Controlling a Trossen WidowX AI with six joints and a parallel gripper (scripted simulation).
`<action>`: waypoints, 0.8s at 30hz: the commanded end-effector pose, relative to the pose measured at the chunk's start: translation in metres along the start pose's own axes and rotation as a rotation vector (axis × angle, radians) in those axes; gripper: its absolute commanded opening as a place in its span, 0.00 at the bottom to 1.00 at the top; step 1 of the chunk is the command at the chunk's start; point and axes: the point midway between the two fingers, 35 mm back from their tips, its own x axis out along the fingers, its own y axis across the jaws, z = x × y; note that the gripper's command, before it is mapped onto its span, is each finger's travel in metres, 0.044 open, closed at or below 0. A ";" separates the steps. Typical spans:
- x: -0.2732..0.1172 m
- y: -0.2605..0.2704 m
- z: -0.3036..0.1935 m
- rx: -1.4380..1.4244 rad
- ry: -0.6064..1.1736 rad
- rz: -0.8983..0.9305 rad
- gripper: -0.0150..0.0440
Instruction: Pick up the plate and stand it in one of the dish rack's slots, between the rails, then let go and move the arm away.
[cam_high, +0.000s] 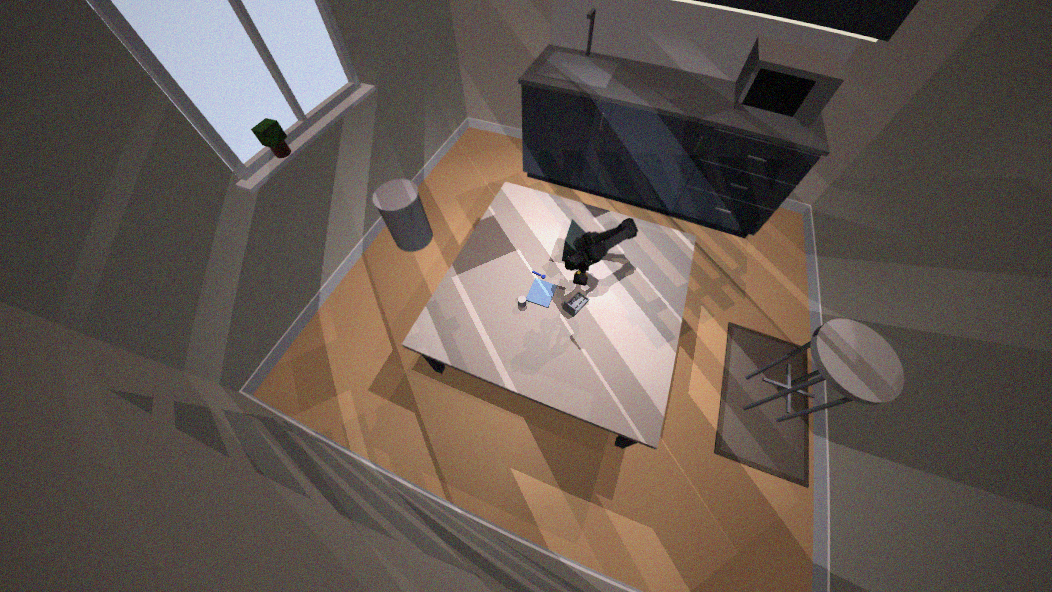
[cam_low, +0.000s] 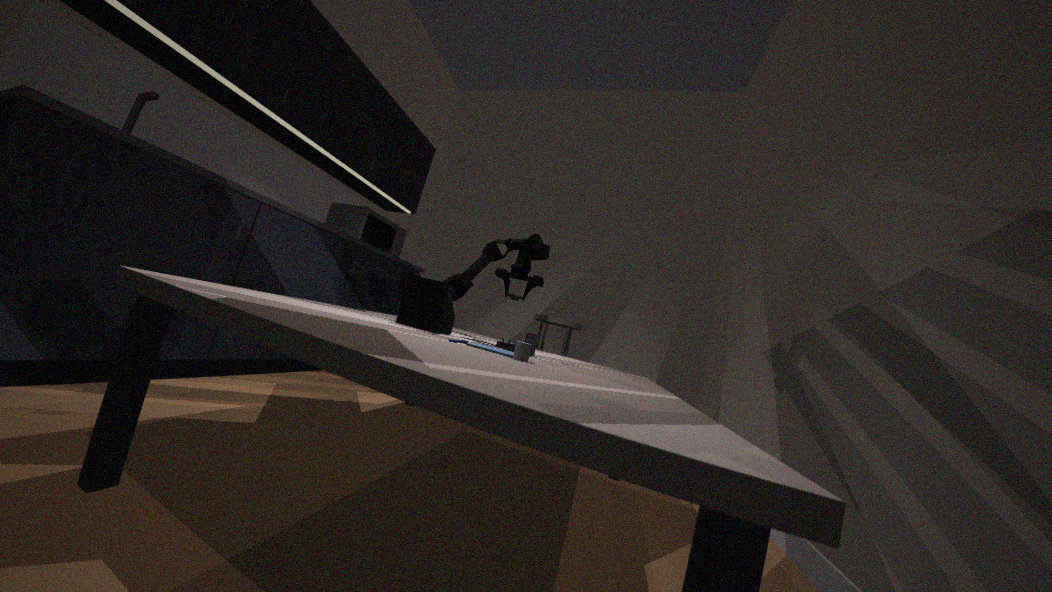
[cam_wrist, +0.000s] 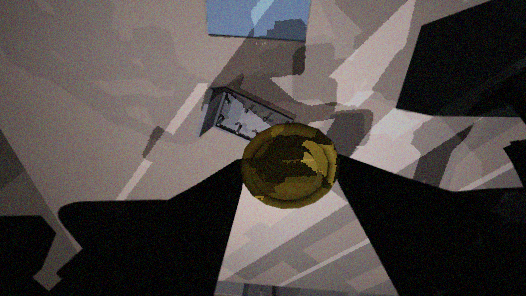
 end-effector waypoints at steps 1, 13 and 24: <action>0.003 -0.012 -0.019 0.141 0.007 0.002 0.25; 0.013 -0.043 -0.056 0.504 0.014 -0.004 0.25; 0.032 -0.049 -0.045 0.425 -0.109 -0.054 0.25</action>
